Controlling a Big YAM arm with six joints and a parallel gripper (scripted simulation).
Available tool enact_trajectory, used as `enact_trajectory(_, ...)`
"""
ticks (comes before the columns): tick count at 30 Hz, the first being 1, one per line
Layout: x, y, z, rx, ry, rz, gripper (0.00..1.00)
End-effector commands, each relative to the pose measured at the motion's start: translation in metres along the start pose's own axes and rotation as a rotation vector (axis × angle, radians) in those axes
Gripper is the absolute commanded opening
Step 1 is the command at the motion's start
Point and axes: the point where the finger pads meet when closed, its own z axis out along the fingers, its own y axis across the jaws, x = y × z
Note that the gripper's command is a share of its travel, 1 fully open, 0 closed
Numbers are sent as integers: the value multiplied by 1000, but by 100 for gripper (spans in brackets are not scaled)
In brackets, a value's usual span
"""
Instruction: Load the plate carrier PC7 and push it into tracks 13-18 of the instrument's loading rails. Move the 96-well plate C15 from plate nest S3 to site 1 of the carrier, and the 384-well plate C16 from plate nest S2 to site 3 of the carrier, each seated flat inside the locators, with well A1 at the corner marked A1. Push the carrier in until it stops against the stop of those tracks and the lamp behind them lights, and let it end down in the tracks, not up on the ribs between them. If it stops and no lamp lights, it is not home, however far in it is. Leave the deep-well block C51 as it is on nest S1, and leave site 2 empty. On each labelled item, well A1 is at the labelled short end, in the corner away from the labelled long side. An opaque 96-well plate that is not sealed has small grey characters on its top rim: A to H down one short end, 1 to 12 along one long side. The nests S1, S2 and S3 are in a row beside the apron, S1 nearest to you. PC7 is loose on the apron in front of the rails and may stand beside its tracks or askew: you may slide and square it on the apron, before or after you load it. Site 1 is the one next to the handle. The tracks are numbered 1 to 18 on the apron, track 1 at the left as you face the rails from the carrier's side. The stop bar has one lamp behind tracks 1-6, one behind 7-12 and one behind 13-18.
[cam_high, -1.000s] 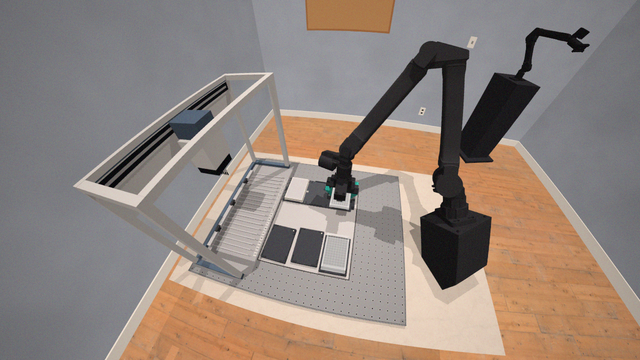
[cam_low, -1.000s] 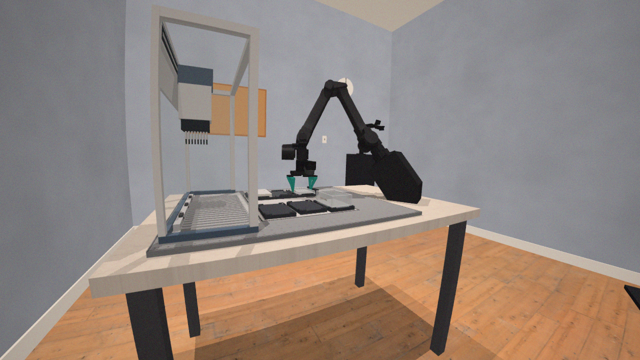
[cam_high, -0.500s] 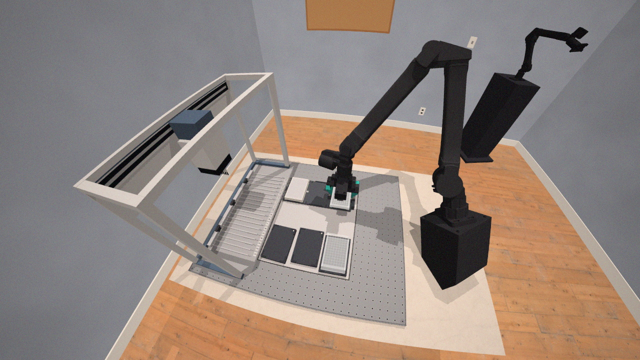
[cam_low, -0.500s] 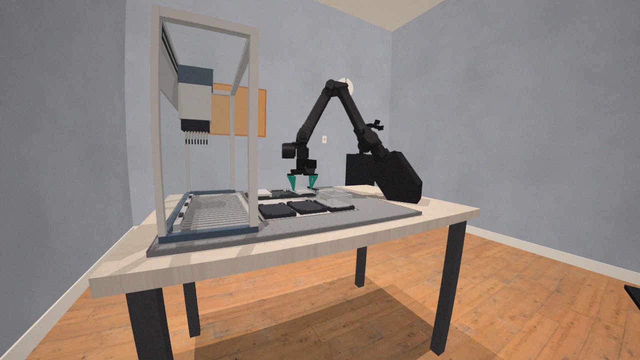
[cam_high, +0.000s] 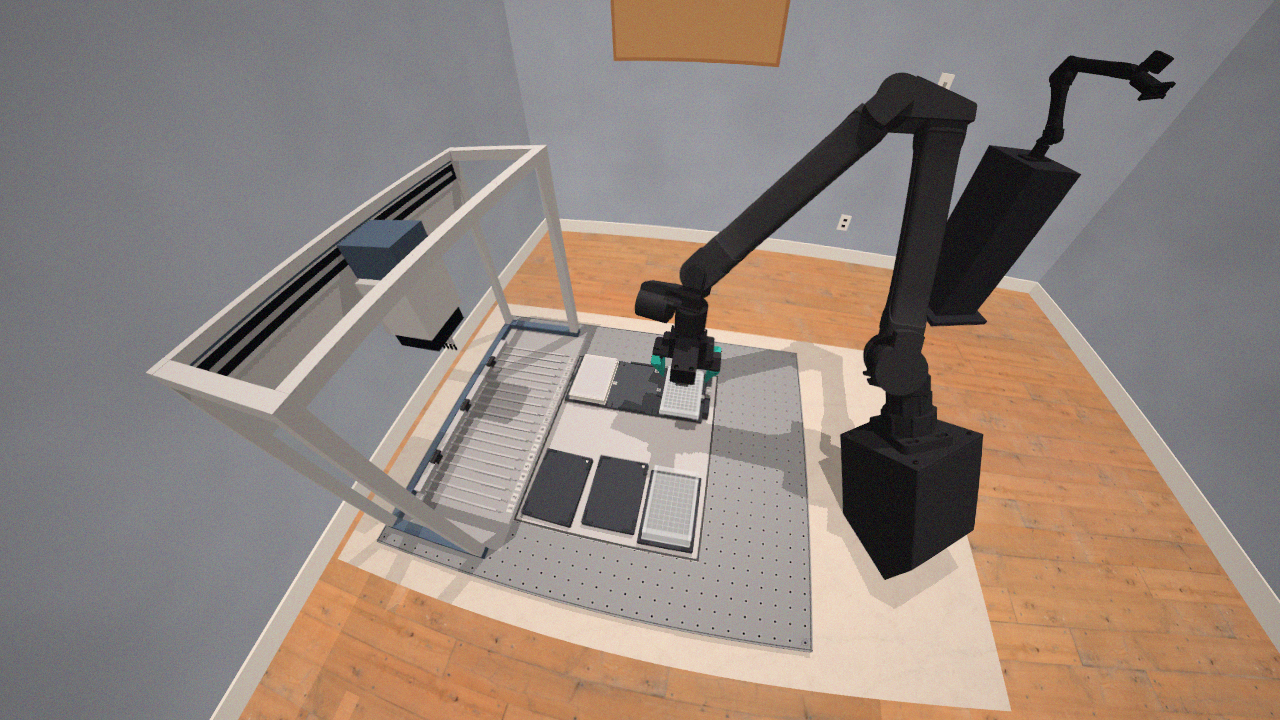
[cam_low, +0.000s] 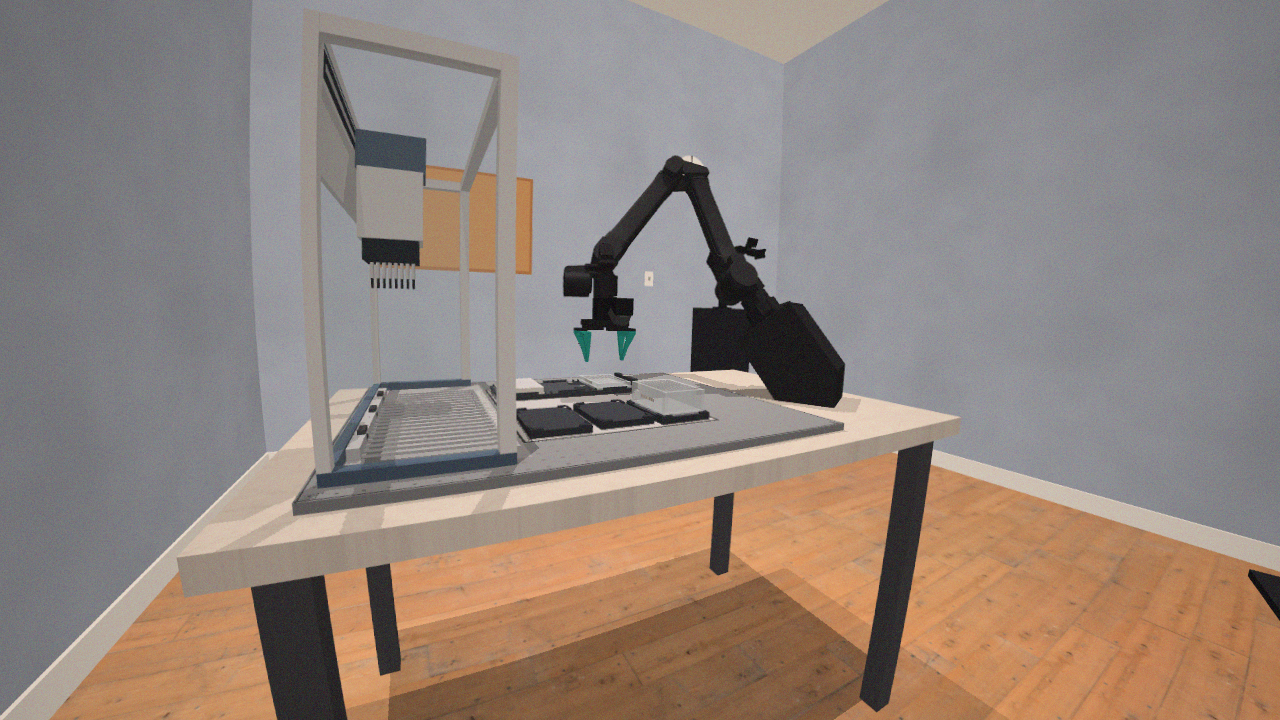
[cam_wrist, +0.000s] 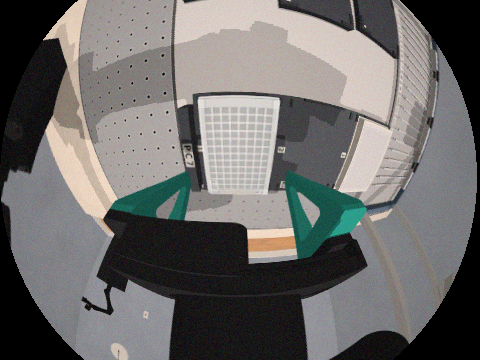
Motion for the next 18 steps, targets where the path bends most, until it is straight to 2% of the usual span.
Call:
enact_trajectory(1, 7, -22, -31, 59, 1, 34, 94)
enact_trajectory(5, 7, -22, -45, 60, 1, 34, 94)
enact_trajectory(7, 4, -12, -33, 33, -1, 23, 94)
enact_trajectory(9, 4, -12, -33, 33, -1, 23, 94)
enact_trajectory(10, -3, 3, -37, 26, -7, 48, 80)
enact_trajectory(12, -3, 3, -37, 26, -7, 48, 80)
enact_trajectory(18, -3, 42, -47, 22, -9, 251, 80)
